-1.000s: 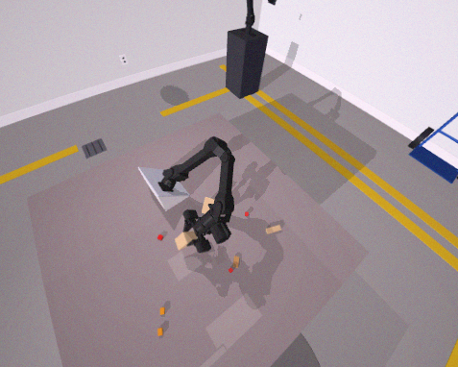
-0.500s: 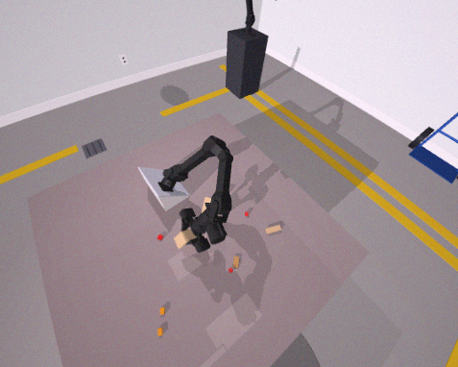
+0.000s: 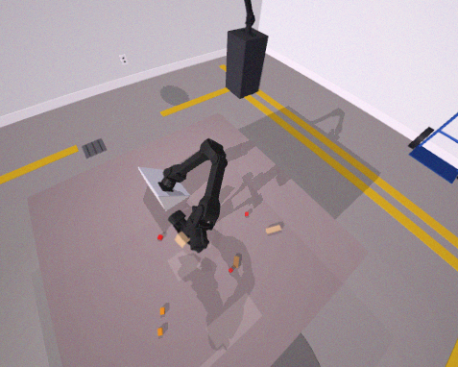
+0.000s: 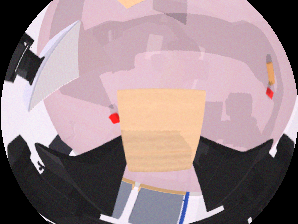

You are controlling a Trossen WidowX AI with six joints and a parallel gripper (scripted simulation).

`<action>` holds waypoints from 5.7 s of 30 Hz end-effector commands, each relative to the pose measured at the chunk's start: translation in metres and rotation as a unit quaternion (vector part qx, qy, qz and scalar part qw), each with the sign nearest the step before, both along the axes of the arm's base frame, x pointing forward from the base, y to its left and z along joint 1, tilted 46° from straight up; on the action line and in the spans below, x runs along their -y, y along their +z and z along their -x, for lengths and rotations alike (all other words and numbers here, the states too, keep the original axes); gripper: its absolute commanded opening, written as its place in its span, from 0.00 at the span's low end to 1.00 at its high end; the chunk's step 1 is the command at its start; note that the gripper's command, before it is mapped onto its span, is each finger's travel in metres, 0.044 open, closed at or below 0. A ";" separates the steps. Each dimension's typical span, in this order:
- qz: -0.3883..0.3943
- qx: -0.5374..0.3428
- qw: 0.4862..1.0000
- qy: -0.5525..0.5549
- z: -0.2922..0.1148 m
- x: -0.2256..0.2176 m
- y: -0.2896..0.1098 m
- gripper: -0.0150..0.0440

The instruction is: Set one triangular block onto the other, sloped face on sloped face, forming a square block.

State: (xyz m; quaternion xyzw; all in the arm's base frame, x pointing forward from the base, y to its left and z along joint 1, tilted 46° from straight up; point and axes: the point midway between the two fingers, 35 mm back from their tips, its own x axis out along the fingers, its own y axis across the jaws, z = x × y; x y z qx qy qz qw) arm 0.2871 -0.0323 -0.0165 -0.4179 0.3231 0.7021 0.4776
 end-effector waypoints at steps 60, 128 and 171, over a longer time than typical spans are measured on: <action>-0.200 0.157 0.962 0.099 0.062 -0.038 0.126 0.25; -0.205 0.160 0.961 0.093 0.094 -0.128 0.089 0.25; -0.206 0.161 0.961 0.091 0.099 -0.147 0.081 0.25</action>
